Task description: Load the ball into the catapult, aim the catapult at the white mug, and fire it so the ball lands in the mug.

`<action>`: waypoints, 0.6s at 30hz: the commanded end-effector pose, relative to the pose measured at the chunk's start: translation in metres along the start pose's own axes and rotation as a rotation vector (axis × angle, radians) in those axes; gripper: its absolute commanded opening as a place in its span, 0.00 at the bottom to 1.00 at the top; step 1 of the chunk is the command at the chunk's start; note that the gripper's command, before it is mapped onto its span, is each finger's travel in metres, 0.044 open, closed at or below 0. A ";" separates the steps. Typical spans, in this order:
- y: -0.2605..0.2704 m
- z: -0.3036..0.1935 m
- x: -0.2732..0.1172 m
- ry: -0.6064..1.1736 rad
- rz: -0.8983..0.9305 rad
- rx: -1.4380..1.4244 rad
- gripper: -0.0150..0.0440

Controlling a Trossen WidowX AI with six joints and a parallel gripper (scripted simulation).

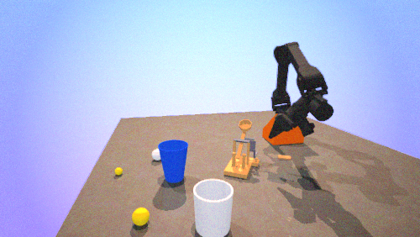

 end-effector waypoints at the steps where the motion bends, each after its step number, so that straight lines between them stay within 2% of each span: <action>1: -0.017 -0.002 -0.001 -0.069 -0.013 0.134 0.88; 4: -0.029 -0.004 -0.002 -0.111 -0.024 0.221 1.00; 18: -0.085 -0.021 -0.004 -0.325 -0.047 0.643 1.00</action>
Point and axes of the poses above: the point midway between the two fingers, 35 mm back from their tips, its own x axis out along the fingers, its own y axis across the jaws, z = x × y, the point moved 6 cm from there along -x, back along the fingers, and after that the axes turned 1 degree about -x, right-handed, at the moved point
